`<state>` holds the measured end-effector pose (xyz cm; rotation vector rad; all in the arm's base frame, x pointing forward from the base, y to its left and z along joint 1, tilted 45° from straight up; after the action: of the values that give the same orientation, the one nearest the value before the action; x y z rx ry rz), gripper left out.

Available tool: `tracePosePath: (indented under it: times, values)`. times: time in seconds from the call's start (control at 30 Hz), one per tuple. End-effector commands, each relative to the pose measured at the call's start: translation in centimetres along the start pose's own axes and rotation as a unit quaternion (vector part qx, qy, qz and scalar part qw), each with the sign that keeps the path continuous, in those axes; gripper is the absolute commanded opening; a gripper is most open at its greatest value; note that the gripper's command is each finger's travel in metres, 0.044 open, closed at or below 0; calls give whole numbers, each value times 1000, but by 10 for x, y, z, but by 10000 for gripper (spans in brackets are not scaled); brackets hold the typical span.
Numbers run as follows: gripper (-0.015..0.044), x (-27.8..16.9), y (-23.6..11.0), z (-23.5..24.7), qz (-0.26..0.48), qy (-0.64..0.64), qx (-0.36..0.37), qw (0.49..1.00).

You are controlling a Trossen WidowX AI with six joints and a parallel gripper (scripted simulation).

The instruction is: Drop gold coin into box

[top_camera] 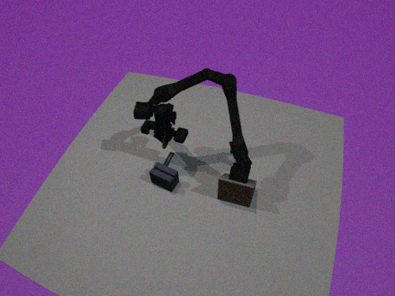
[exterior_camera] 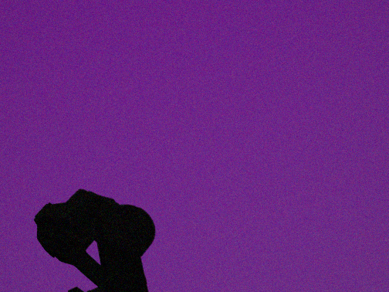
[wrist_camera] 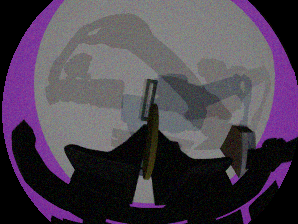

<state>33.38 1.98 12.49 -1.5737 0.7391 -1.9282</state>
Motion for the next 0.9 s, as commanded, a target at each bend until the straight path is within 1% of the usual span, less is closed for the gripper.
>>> tracePosePath:
  times: [0.0, 0.2, 0.43, 0.63, 0.87]
  values:
    - [0, 1, -3, 1, 1, -35, -1, 999]
    - [0, 2, -3, 2, 2, -136, -1, 991]
    - [0, 3, -3, 3, 2, -253, 0, 968]
    - [0, 4, -3, 4, 2, -349, 0, 937]
    - [0, 5, -3, 5, 2, -458, 0, 889]
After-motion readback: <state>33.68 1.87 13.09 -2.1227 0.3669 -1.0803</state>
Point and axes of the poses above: the point midway between the two fingers, 35 mm back from their tips, its own y axis out along the fingers, its own z axis across the jaws, x = y × z, the point moved 6 cm from there along -y, back along the fingers, and after that the axes turned 12 degrees about y, right-handed, at the moved point
